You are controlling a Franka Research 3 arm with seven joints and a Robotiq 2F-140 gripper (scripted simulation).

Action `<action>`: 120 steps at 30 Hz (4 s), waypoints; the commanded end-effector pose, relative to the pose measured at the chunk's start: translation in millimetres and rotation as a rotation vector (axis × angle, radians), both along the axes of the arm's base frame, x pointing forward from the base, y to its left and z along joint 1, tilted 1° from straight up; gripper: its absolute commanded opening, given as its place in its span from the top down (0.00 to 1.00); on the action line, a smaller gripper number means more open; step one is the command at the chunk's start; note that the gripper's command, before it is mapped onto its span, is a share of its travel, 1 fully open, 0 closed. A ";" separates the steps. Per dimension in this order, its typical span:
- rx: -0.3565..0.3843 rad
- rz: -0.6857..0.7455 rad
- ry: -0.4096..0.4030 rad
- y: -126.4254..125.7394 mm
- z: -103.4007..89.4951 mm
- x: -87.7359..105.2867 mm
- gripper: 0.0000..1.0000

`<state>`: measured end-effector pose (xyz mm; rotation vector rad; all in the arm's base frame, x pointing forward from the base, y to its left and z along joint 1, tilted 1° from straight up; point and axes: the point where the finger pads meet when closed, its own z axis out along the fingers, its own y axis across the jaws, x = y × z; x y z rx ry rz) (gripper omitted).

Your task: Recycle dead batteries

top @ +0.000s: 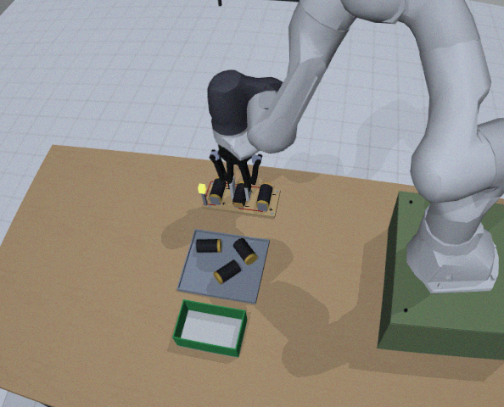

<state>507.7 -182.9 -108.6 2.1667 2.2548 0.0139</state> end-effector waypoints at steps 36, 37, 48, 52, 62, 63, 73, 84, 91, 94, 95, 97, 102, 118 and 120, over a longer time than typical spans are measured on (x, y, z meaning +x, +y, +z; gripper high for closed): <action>-0.001 -0.006 -0.001 -1.0 19.6 -0.1 0.84; -0.001 -0.006 -0.001 -0.9 24.6 -0.2 0.84; -0.001 -0.006 -0.001 -0.8 44.6 -0.6 0.84; -0.001 -0.006 -0.001 -0.8 49.8 -0.7 0.84; -0.001 -0.006 -0.001 -0.6 107.4 -1.7 0.84; -0.001 -0.006 -0.001 -0.6 107.4 -1.7 0.84; 0.000 -0.023 -0.001 -0.6 107.4 -1.7 0.84; 0.001 -0.113 -0.002 -0.6 107.4 -1.7 0.84; 0.004 -0.260 -0.002 -0.5 107.4 -1.7 0.84; 0.005 -0.347 -0.003 -0.6 107.4 -1.7 0.84; 0.006 -0.379 -0.003 -0.5 107.4 -1.7 0.84; 0.006 -0.413 -0.003 -0.6 107.4 -1.7 0.84; 0.009 -0.564 -0.004 -0.6 107.4 -1.7 0.84; 0.022 -1.294 -0.006 -0.6 107.4 -1.7 0.84; 0.024 -1.421 -0.007 -0.6 107.4 -1.7 0.84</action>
